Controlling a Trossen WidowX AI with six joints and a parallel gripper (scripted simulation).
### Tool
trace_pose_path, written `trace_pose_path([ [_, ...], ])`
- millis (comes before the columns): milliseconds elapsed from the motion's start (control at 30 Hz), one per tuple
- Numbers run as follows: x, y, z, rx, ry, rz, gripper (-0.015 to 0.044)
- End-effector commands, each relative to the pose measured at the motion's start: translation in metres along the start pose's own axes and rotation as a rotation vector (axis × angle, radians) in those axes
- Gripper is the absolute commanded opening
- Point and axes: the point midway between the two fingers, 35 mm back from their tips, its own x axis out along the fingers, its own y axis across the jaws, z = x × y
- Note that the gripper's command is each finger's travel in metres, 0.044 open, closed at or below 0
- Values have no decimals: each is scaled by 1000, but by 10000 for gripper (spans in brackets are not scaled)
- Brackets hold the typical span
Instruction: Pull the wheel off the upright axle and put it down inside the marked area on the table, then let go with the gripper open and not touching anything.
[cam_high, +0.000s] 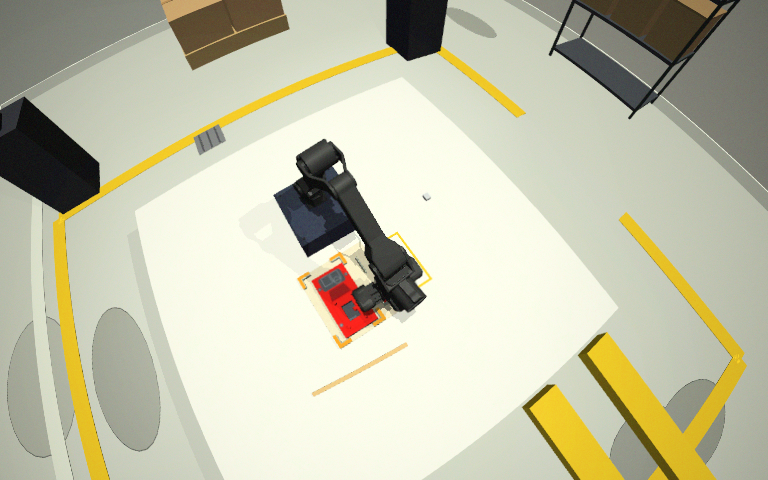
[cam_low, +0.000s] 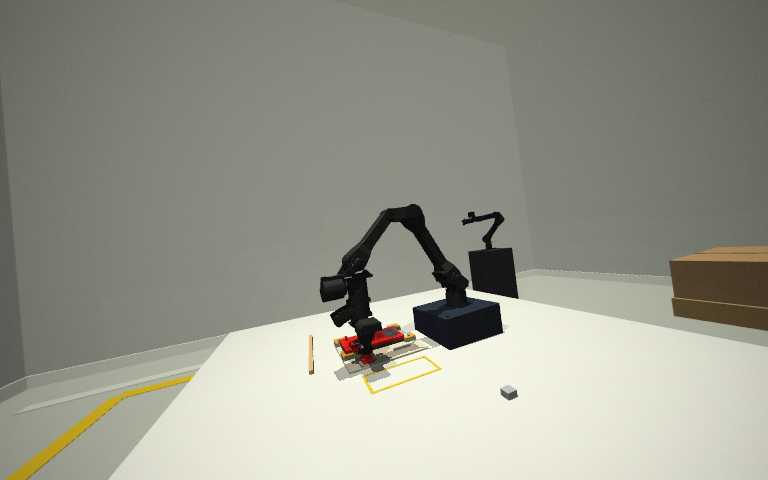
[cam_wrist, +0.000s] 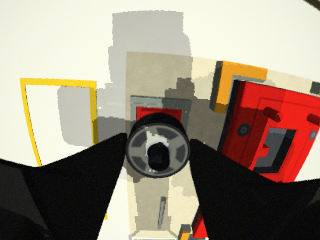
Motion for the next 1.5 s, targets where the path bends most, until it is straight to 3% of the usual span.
trace_pose_path([
  [0, -7, 0, 0, -1, 0, -1, 0],
  [1467, -21, 0, 0, -3, 2, -3, 0],
])
